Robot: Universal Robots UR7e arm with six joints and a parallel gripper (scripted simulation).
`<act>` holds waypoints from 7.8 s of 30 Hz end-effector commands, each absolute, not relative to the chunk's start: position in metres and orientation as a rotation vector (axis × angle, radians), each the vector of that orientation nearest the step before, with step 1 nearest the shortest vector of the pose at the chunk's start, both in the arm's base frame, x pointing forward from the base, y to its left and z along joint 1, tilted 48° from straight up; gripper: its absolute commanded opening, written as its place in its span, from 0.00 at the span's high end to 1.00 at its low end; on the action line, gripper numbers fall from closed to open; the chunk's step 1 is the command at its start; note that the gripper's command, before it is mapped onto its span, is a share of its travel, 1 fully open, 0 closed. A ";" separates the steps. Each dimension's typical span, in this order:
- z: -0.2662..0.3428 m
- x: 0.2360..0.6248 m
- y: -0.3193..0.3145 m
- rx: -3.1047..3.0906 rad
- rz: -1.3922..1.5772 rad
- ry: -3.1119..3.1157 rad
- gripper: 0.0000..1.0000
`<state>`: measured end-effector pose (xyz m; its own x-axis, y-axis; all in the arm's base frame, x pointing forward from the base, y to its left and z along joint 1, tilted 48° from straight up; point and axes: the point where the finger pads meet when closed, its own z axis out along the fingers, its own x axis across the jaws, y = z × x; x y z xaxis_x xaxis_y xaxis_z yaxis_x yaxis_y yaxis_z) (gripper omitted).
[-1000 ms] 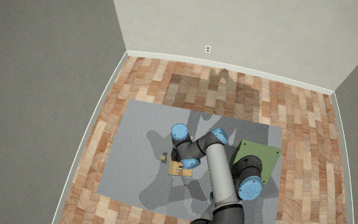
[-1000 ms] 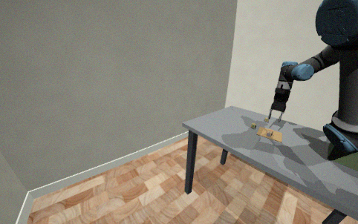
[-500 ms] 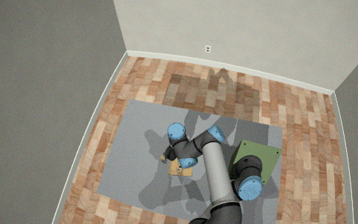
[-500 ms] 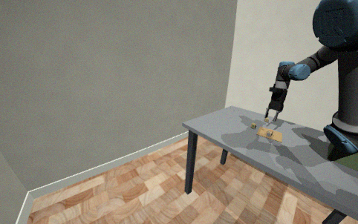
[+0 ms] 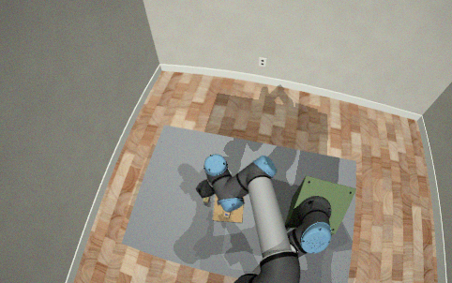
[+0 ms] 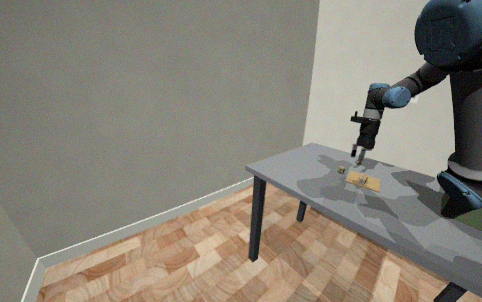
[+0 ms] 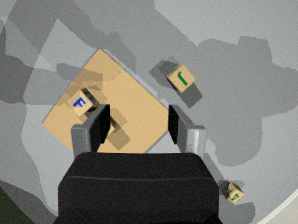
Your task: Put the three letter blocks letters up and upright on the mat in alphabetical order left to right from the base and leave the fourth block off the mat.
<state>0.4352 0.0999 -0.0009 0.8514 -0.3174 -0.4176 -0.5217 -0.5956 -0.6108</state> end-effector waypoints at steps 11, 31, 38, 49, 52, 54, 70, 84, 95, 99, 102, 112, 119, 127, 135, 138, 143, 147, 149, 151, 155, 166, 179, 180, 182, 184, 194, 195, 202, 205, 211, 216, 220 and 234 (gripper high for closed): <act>-0.005 0.468 0.103 -2.103 0.555 1.106 0.00; -0.009 0.490 0.105 -1.925 0.713 1.471 0.00; -0.010 0.492 0.106 -1.904 0.728 1.506 0.00; -0.010 0.492 0.106 -1.903 0.729 1.507 0.00; -0.010 0.492 0.106 -1.903 0.729 1.507 0.00; -0.010 0.492 0.106 -1.903 0.729 1.507 0.00; -0.010 0.492 0.106 -1.903 0.729 1.507 0.00; -0.010 0.492 0.106 -1.903 0.729 1.507 0.00; -0.016 0.492 0.112 -1.904 0.729 1.508 0.00; -0.017 0.492 0.114 -1.904 0.729 1.508 0.00; -0.020 0.492 0.117 -1.904 0.729 1.508 0.00; -0.031 0.491 0.129 -1.904 0.729 1.508 0.00; -0.036 0.491 0.135 -1.904 0.729 1.508 0.00; -0.042 0.490 0.141 -1.904 0.729 1.508 0.00; -0.044 0.490 0.144 -1.904 0.729 1.508 0.00; -0.045 0.490 0.144 -1.904 0.729 1.508 0.00; -0.045 0.490 0.145 -1.904 0.729 1.508 0.00; -0.045 0.490 0.145 -1.904 0.729 1.508 0.00; -0.045 0.490 0.145 -1.904 0.729 1.508 0.00; -0.045 0.490 0.145 -1.904 0.729 1.508 0.00; -0.045 0.490 0.145 -1.904 0.729 1.508 0.00; -0.045 0.490 0.145 -1.904 0.729 1.508 0.00; -0.045 0.490 0.145 -1.904 0.729 1.508 0.00; -0.045 0.490 0.145 -1.904 0.729 1.508 0.00; -0.046 0.490 0.145 -1.904 0.729 1.508 0.00; -0.046 0.490 0.145 -1.904 0.729 1.508 0.00; -0.056 0.489 0.157 -1.904 0.729 1.508 0.00; -0.057 0.489 0.158 -1.904 0.729 1.508 0.00; -0.063 0.489 0.165 -1.904 0.729 1.508 0.00; -0.065 0.488 0.167 -1.904 0.729 1.508 0.00; -0.067 0.488 0.169 -1.904 0.729 1.508 0.00; -0.067 0.488 0.169 -1.904 0.729 1.508 0.00; -0.067 0.488 0.169 -1.904 0.729 1.508 0.00; -0.067 0.488 0.169 -1.904 0.729 1.508 0.00</act>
